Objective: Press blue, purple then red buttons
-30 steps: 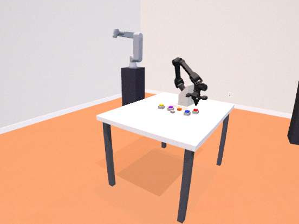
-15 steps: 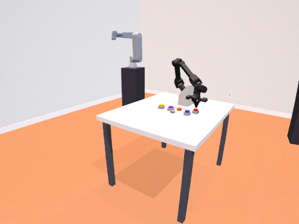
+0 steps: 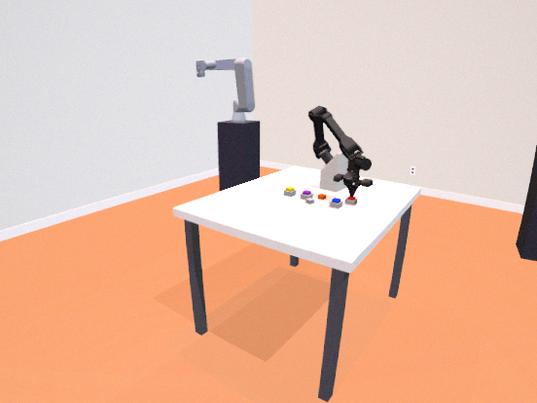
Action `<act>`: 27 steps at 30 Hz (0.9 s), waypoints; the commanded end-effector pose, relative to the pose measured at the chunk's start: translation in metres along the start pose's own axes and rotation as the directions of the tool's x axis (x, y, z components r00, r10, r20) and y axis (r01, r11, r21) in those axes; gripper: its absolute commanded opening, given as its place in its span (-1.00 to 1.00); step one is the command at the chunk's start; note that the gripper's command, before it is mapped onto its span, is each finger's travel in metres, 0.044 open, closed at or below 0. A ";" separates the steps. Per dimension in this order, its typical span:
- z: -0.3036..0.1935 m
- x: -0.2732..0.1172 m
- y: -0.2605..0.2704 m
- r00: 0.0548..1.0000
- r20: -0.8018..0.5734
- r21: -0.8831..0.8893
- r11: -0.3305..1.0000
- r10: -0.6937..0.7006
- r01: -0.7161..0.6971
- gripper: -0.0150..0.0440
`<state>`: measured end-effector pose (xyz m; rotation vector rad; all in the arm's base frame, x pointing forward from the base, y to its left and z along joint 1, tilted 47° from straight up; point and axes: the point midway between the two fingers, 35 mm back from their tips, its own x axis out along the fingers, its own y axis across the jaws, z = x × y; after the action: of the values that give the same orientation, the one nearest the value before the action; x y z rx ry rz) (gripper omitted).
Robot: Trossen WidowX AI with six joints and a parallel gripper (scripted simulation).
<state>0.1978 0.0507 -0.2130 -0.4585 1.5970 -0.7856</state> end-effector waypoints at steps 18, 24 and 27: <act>0.000 -0.014 0.000 1.000 -0.001 -0.004 1.000 -0.003 0.003 -0.42; 0.000 -0.030 0.000 1.000 -0.001 -0.006 1.000 -0.004 0.004 -0.42; 0.013 -0.045 0.000 1.000 -0.001 -0.006 1.000 -0.003 0.003 -0.16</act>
<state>0.2064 0.0717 -0.1908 -0.4745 1.5978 -0.7790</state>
